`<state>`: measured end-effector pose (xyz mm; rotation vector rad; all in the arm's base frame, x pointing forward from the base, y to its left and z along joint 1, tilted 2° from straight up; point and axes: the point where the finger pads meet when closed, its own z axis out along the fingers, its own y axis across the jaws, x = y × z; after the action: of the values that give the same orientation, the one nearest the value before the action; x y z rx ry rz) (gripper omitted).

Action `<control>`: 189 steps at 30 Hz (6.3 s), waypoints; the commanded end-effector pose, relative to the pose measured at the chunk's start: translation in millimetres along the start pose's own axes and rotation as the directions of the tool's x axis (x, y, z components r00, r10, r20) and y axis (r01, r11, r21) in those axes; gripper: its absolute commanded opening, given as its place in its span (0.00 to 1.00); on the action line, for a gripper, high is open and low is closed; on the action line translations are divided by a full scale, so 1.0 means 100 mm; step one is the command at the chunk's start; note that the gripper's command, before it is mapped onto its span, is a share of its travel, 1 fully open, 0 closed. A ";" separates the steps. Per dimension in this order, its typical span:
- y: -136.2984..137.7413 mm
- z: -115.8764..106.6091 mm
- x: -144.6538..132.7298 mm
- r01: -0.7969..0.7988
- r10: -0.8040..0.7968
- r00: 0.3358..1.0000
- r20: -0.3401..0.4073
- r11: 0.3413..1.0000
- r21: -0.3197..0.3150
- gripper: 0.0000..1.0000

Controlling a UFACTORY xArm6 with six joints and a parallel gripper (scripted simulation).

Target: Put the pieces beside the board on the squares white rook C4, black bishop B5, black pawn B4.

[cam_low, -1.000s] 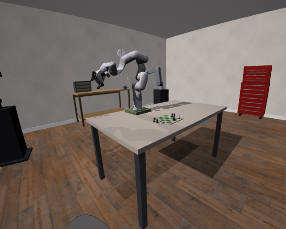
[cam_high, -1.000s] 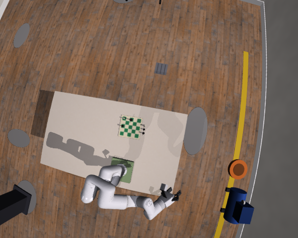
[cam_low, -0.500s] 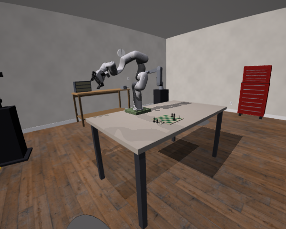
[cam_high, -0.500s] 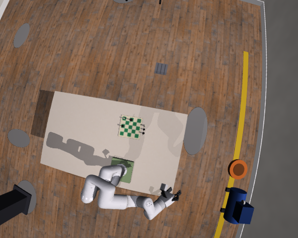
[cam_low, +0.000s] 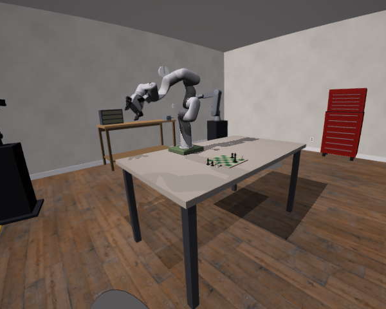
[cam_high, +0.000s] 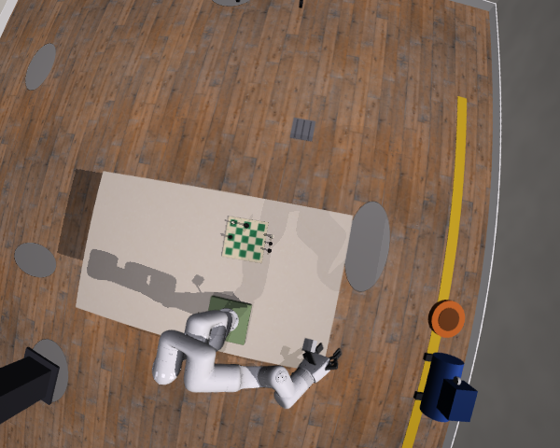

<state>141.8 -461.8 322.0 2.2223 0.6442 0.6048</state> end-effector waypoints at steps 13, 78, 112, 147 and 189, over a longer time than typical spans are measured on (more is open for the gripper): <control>-0.15 0.42 1.18 -0.131 0.167 0.975 -0.146 0.966 0.224 1.00; -2.69 -0.40 4.63 -0.611 0.258 0.754 0.604 0.611 0.503 1.00; -4.21 -0.23 5.71 -0.549 0.690 0.472 0.549 0.717 -0.430 1.00; -5.80 -0.78 6.23 -0.878 0.832 0.329 -0.447 0.095 -0.469 1.00; -5.85 -0.81 6.23 -0.892 0.823 0.309 -0.476 0.077 -0.446 1.00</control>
<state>416.6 310.7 69.8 1.6106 -0.9637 1.2952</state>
